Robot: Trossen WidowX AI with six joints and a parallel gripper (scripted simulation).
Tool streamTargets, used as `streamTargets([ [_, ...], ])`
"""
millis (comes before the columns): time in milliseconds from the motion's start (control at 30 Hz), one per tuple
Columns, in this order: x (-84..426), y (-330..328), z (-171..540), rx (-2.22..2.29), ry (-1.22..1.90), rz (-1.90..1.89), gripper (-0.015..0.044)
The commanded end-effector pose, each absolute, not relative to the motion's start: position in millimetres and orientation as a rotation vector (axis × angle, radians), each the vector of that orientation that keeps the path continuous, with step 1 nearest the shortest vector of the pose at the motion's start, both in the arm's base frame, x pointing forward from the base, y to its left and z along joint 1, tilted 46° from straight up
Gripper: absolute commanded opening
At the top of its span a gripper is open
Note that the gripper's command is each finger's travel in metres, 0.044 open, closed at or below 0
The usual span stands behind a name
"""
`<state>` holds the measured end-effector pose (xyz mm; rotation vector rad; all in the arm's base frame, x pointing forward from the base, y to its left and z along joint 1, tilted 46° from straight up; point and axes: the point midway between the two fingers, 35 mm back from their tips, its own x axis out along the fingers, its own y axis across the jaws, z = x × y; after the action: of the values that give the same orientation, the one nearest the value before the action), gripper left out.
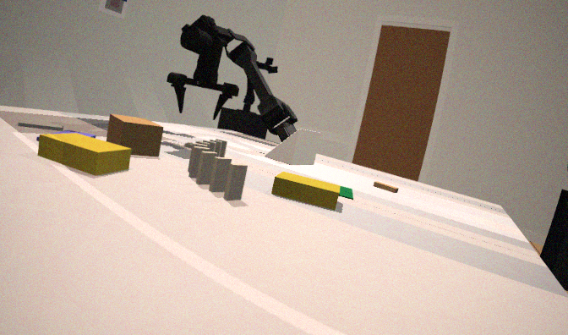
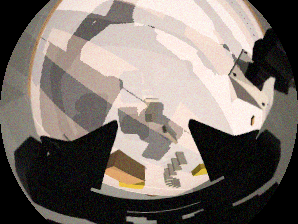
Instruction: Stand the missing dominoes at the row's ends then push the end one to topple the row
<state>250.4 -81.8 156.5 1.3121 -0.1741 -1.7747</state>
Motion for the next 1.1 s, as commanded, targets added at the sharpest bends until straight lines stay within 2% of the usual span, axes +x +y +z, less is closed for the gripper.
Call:
streamTargets([
  [0, 249, -85, 152, 1.327, -0.189, -1.781, 0.044],
  [267, 246, -127, 112, 1.325, -0.193, -1.779, 0.044],
  [1033, 244, -140, 101, 1.325, -0.194, -1.779, 0.044],
  [1067, 244, -140, 101, 1.325, -0.194, -1.779, 0.0414],
])
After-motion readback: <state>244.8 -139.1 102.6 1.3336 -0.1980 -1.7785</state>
